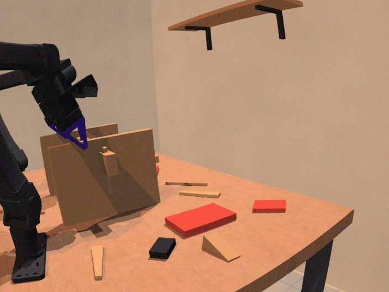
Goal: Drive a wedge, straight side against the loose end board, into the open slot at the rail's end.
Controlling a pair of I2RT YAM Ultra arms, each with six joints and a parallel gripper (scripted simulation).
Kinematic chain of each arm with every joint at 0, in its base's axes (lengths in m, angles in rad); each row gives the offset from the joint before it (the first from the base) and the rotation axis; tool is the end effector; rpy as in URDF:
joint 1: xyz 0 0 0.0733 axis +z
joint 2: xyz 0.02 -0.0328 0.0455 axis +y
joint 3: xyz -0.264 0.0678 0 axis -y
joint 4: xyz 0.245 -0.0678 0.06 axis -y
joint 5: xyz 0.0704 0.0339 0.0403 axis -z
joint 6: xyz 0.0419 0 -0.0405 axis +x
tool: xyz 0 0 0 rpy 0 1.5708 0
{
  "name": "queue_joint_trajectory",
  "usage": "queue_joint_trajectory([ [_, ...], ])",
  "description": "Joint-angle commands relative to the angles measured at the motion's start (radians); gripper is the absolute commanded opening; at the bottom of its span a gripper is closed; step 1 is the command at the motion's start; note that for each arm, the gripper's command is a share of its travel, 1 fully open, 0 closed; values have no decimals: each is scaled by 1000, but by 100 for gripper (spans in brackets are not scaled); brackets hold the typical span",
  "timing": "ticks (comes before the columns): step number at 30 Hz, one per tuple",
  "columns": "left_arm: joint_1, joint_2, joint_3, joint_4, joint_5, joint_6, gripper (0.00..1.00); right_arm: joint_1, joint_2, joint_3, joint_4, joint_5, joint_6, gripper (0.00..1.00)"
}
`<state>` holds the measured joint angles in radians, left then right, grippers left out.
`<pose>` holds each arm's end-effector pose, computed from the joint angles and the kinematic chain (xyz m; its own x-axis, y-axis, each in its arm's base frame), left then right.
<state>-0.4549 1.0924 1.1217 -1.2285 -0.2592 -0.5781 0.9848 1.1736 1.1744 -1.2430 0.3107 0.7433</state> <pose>0.1684 -0.0692 0.3169 -0.8874 -0.1540 -0.4346 -0.1717 0.9851 0.0016 0.1194 0.1587 0.3180 -0.8853 -0.1686 -0.4334 -0.1896 0.9818 0.0053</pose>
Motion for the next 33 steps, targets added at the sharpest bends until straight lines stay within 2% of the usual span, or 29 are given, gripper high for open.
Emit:
queue_joint_trajectory([
  [1, -4, -15, -2, 17, -9, 5, 0, 41, -1, 72, 169, -137, -8, 0],
  [4, -4, -15, -2, 17, -9, 7, 0, 46, 8, 83, 165, -132, -6, 0],
  [5, -4, -15, -2, 17, -9, 7, 40, -8, -20, 10, 24, 15, 9, 0],
  [19, -4, -15, -2, 7, -9, 6, 40, -7, -29, 30, 23, 16, 0, 0],
  [21, -4, 30, 50, -20, -9, 7, 40, -7, -29, 30, 23, 16, 0, 0],
  [23, -4, 0, 53, -30, -9, 7, 40, -7, -29, 30, 23, 16, 0, 0],
  [25, -4, 34, 68, -41, -9, 6, 40, -7, -29, 30, 23, 16, 0, 0],
  [29, -3, -26, 69, -31, -9, 5, 40, -7, -29, 30, 23, 16, 0, 0],
  [32, -4, -3, 69, -32, -9, 5, 40, -7, -29, 30, 23, 16, 0, 0],
  [33, -4, 45, 113, -89, -8, 7, 40, -7, -29, 30, 23, 16, 0, 0],
])
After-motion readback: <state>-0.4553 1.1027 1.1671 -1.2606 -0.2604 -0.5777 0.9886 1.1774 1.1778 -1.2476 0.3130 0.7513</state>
